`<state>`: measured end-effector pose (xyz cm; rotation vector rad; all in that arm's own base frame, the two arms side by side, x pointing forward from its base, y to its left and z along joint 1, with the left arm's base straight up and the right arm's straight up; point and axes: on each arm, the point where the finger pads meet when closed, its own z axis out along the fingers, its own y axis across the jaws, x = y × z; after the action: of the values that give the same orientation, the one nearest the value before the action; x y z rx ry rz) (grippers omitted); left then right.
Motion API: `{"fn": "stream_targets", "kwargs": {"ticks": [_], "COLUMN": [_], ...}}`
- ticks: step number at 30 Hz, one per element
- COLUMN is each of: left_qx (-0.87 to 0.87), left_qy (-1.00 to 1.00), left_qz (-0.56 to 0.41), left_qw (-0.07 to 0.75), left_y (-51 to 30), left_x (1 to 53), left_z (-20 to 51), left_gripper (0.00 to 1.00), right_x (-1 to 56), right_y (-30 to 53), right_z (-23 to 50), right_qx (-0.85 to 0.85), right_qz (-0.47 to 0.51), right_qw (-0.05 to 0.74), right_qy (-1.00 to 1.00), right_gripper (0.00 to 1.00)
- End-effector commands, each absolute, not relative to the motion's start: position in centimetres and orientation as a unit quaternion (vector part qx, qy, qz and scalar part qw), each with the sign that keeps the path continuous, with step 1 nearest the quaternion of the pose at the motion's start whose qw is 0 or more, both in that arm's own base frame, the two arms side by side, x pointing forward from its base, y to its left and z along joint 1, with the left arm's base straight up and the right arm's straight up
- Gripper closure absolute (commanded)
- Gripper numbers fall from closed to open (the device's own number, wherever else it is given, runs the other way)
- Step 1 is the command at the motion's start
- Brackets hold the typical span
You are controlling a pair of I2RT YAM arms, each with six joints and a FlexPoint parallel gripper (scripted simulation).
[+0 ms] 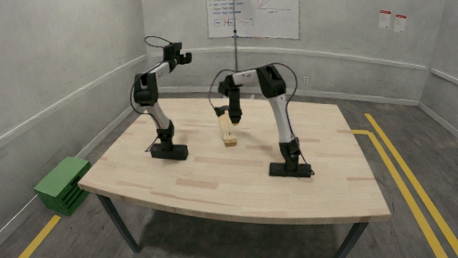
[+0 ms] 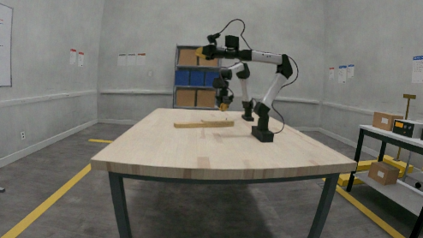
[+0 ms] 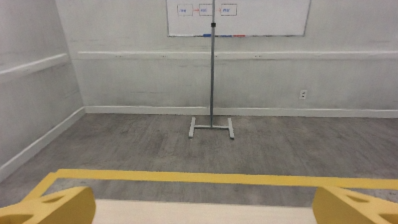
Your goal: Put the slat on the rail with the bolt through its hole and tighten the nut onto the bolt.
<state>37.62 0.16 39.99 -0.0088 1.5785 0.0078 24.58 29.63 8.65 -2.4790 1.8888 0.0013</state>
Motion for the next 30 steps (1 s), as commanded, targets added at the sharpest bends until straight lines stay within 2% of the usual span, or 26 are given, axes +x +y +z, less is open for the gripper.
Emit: {"fn": "stream_targets", "kwargs": {"ticks": [1,6,30], "left_qx": [0.0,0.0,0.0], "left_qy": [0.703,0.703,0.703], "left_qz": [0.0,0.0,0.0], "left_qw": [0.711,0.711,0.711], "left_y": [0.0,0.0,0.0], "left_x": [37.4,37.4,37.4], "left_z": [40.7,40.7,40.7], "left_gripper": [0.0,0.0,0.0], "right_x": [24.2,23.2,23.3], "right_y": [30.3,31.7,31.6], "right_z": [8.4,8.0,8.6], "right_qx": [-0.832,-0.865,-0.862], "right_qz": [0.0,0.001,-0.001], "right_qw": [-0.002,-0.006,0.006], "right_qy": [0.554,0.501,0.506], "right_gripper": [0.86,0.86,0.86]}}
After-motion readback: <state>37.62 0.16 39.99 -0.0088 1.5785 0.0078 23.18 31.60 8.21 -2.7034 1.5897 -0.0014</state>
